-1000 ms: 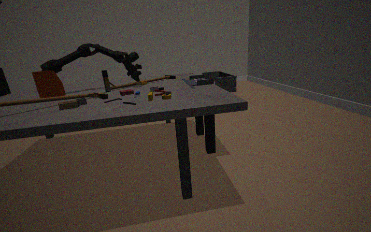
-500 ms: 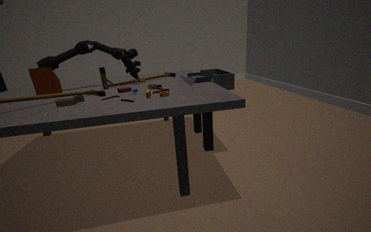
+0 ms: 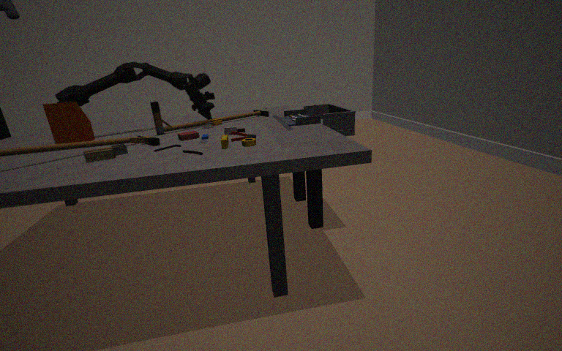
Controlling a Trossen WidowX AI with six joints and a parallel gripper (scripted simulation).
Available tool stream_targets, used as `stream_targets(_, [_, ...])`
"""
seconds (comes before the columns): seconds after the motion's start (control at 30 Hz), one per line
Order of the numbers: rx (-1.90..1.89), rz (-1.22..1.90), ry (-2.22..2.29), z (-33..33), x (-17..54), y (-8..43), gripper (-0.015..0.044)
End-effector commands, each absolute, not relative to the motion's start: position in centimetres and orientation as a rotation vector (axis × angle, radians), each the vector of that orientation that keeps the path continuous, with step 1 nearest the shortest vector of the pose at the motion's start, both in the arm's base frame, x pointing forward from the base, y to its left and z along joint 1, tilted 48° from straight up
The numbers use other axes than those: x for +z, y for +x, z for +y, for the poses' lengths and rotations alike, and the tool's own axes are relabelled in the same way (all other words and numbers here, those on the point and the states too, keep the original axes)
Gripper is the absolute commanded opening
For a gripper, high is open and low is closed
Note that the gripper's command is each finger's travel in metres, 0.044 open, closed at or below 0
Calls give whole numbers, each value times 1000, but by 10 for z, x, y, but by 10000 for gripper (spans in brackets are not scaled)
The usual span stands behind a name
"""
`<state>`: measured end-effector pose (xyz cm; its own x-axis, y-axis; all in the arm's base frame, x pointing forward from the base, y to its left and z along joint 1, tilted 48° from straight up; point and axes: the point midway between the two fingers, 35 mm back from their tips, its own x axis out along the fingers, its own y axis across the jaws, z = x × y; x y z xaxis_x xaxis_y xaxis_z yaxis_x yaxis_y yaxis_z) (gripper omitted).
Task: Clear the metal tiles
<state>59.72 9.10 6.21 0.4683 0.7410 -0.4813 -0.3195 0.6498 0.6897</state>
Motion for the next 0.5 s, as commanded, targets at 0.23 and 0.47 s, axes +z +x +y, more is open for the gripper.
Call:
stream_targets(0.23, [687,871,564,85,44,601,0])
stream_targets(0.47, [687,871,564,85,44,601,0])
